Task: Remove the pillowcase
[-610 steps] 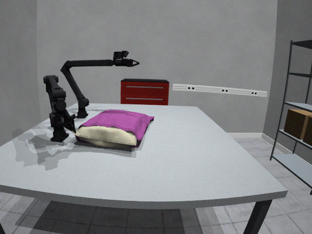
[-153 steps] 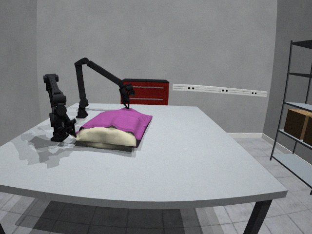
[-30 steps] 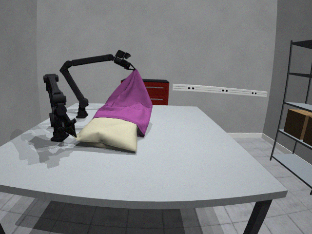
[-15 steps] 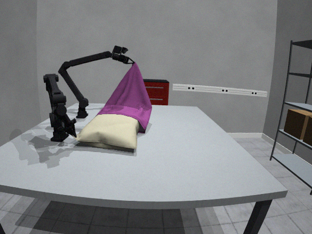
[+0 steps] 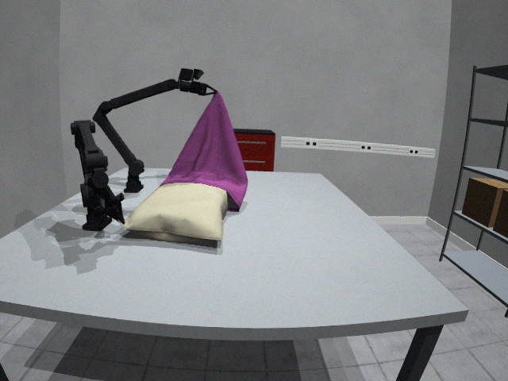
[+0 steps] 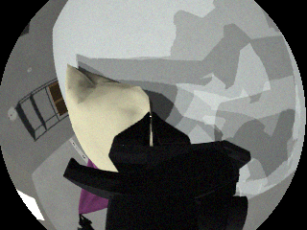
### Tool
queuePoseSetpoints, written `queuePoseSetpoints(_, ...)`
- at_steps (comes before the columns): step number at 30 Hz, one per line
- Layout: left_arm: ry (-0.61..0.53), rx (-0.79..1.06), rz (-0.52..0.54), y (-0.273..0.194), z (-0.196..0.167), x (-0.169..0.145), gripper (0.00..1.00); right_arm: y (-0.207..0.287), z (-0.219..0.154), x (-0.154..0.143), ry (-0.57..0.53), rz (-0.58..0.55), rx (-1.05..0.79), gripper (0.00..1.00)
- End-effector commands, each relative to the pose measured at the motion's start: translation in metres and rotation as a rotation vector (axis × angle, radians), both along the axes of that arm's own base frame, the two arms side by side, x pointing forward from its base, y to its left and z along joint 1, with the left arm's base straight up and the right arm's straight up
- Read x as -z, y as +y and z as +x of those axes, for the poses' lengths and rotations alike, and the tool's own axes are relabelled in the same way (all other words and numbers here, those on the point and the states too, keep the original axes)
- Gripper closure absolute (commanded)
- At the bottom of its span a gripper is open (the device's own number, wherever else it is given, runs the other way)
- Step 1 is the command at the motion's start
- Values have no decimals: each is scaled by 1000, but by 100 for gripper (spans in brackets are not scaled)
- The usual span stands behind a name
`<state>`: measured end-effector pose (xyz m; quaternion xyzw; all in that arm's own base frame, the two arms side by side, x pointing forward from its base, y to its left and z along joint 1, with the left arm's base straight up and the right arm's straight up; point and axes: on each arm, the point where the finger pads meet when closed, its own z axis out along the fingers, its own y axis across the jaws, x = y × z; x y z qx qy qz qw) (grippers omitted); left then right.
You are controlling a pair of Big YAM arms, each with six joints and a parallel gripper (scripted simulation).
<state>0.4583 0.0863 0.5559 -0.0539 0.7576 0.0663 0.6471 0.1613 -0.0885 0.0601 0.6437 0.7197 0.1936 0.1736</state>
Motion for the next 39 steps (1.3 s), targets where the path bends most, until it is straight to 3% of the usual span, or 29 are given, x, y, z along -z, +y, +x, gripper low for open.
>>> queuePoseSetpoints(1, -184, 2, 15, -10, -25, -92, 98, -5, 5, -9, -14, -26, -8, 98)
queuePoseSetpoints(12, -262, -4, 8, -14, -42, -120, 98, -5, 5, -9, -14, -26, -8, 98)
queuePoseSetpoints(18, -249, -6, 5, -12, -32, -114, 98, -5, 5, -9, -14, -26, -8, 98)
queuePoseSetpoints(20, -291, -7, 28, -15, -52, -133, 98, -5, 5, -9, -14, -26, -8, 98)
queuePoseSetpoints(34, -260, -12, 15, -8, -38, -120, 98, -8, 6, -11, -20, -39, -4, 98)
queuePoseSetpoints(39, -255, -63, 16, 15, -35, -117, 98, -8, 6, -11, -20, -39, -4, 98)
